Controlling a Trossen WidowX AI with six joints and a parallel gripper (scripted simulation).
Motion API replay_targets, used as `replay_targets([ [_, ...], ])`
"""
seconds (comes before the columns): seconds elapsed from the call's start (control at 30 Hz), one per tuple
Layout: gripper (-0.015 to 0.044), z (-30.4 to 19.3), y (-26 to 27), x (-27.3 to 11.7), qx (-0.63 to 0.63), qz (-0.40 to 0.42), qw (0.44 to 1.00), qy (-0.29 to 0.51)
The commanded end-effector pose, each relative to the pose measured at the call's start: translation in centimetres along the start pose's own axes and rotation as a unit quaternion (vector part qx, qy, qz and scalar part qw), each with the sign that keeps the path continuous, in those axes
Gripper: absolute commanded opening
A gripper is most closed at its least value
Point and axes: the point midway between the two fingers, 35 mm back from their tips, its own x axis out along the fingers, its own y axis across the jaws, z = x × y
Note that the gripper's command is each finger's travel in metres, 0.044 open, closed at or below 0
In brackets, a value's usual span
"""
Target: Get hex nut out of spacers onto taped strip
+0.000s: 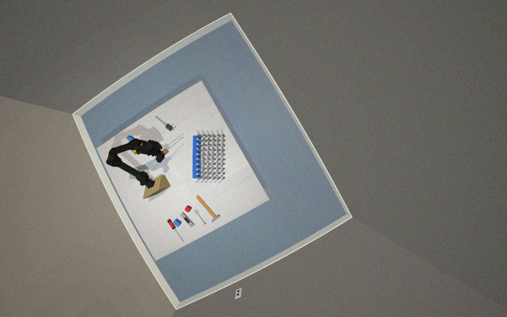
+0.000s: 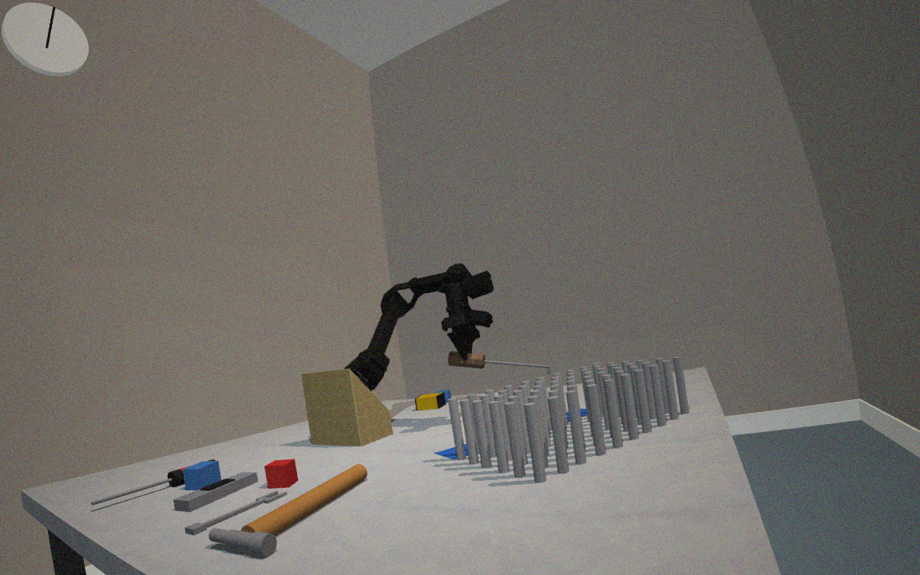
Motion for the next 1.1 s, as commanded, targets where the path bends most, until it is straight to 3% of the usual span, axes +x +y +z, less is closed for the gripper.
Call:
replay_targets([
  [0.0,0.0,0.6,0.8,-0.3,-0.057,0.014,0.998,-0.006],
  [0.53,0.0,2.6,4.5,-1.3,-0.318,0.073,0.944,-0.044],
  [1.07,0.0,4.2,8.3,-2.6,-0.552,0.113,0.819,-0.107],
])
